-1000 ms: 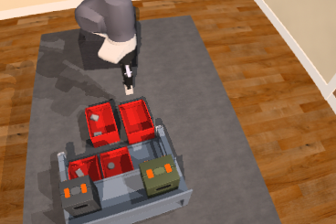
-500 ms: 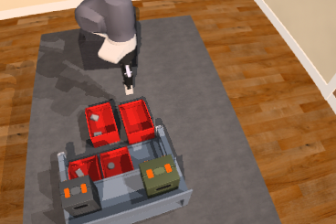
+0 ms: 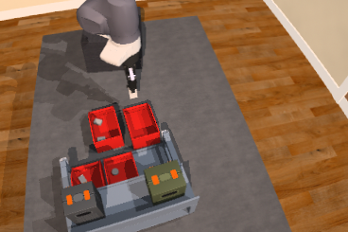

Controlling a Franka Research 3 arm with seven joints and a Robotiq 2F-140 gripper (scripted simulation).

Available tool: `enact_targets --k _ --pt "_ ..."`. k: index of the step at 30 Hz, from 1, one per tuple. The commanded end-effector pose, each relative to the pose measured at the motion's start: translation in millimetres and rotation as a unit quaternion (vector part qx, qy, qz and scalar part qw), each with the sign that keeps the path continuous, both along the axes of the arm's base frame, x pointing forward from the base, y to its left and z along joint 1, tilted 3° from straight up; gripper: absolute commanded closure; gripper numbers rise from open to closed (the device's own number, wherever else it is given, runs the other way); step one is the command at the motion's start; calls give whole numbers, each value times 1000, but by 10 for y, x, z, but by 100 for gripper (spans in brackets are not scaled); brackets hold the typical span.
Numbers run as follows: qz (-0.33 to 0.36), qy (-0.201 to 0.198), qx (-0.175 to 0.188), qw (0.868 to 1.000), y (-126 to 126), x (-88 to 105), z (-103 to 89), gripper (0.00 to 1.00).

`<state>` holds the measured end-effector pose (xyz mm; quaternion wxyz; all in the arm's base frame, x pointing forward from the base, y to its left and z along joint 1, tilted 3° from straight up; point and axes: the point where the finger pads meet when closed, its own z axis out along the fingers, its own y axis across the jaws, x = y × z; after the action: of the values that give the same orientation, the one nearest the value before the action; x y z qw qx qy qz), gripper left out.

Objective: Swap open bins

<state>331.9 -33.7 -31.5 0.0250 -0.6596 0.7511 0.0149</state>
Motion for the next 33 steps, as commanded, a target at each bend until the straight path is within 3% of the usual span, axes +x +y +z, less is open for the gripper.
enact_targets --k 1,7,11,14,15,16,29,31,32,33 --pt "-139 11 -2 990 -129 113 55 100" --pt "-245 6 7 970 -470 571 340 100" --pt "-314 0 12 949 -561 736 464 100" --pt "-329 0 14 944 -565 744 471 100" --pt "-366 2 17 930 -566 746 472 100" --pt "-379 4 18 925 -566 746 472 85" --pt "-532 28 20 846 -566 746 472 85" --pt "-532 28 20 846 -566 746 472 85" --pt "-561 31 19 827 -566 746 472 85" --pt "-572 32 19 820 -566 746 472 85"
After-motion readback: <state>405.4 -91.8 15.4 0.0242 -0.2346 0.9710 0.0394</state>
